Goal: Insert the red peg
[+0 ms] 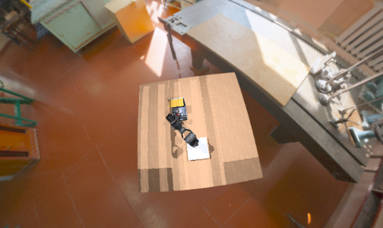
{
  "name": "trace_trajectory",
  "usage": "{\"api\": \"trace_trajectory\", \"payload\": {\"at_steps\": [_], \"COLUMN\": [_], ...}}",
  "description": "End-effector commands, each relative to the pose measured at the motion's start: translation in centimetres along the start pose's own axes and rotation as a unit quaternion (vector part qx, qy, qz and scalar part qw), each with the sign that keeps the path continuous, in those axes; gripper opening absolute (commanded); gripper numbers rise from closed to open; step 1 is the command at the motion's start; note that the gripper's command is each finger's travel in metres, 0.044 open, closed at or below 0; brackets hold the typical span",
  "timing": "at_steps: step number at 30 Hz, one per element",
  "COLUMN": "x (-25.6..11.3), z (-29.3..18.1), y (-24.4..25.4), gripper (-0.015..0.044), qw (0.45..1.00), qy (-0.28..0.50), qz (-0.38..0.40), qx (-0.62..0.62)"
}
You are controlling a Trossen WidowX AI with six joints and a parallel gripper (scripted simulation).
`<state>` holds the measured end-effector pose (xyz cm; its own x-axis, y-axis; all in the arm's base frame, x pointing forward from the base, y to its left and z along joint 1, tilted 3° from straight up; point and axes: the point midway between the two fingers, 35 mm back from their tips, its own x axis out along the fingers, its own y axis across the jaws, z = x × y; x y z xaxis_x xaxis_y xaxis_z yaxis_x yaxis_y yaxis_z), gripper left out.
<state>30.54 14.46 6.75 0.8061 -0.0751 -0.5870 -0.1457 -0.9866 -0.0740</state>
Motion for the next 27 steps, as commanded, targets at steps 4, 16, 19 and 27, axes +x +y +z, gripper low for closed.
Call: {"api": "trace_trajectory", "payload": {"at_steps": [4, 16, 19, 27], "x": [1.4, 2.8, 2.8, 3.1], "z": [-1.0, -2.1, -2.1, -2.4], "y": [-0.7, -1.0, -0.9, -1.0], "gripper": [0.0, 0.0, 0.0, 0.0], "qw": [1.0, 1.0, 1.0, 1.0], "qy": [0.002, 0.003, 0.003, 0.003], "qz": [0.0, 0.0, 0.0, 0.0], "qx": [0.001, 0.001, 0.001, 0.001]}}
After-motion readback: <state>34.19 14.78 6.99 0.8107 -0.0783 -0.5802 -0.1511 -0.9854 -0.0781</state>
